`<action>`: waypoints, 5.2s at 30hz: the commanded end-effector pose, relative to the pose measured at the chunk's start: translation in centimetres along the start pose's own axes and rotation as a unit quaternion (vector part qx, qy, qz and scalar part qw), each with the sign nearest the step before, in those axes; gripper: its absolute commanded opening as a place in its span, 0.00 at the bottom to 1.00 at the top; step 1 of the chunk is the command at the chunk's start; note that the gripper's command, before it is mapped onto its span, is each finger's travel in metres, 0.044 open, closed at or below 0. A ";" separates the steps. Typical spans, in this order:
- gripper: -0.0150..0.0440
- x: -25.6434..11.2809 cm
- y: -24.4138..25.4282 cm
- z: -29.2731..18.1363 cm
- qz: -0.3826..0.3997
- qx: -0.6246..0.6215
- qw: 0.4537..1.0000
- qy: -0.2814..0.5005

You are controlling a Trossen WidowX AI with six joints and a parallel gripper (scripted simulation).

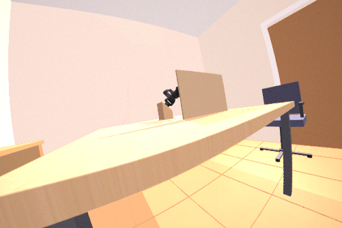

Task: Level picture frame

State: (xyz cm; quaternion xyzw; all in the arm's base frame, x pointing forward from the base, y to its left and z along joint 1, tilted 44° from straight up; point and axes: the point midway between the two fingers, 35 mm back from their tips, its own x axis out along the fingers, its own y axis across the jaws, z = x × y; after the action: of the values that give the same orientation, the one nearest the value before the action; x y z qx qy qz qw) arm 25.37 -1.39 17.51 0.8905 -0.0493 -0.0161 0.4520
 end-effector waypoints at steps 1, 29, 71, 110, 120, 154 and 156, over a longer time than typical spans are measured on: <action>0.69 1.1 0.5 -0.3 0.002 0.001 1.000 0.000; 0.69 7.7 0.0 0.1 0.003 0.001 1.000 0.001; 0.69 11.7 0.1 0.0 0.004 0.001 1.000 0.002; 0.56 11.7 0.2 -0.1 0.004 0.001 1.000 0.002; 0.32 11.7 0.2 -0.1 0.004 0.001 1.000 0.002; 0.25 11.7 0.9 0.0 0.004 0.000 1.000 0.002; 0.25 11.7 0.9 0.0 0.004 0.000 1.000 0.002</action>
State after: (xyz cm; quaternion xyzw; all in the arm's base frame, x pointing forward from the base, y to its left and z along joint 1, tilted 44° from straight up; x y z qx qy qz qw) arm 36.89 -2.79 17.96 0.8905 -0.0454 -0.0146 0.4525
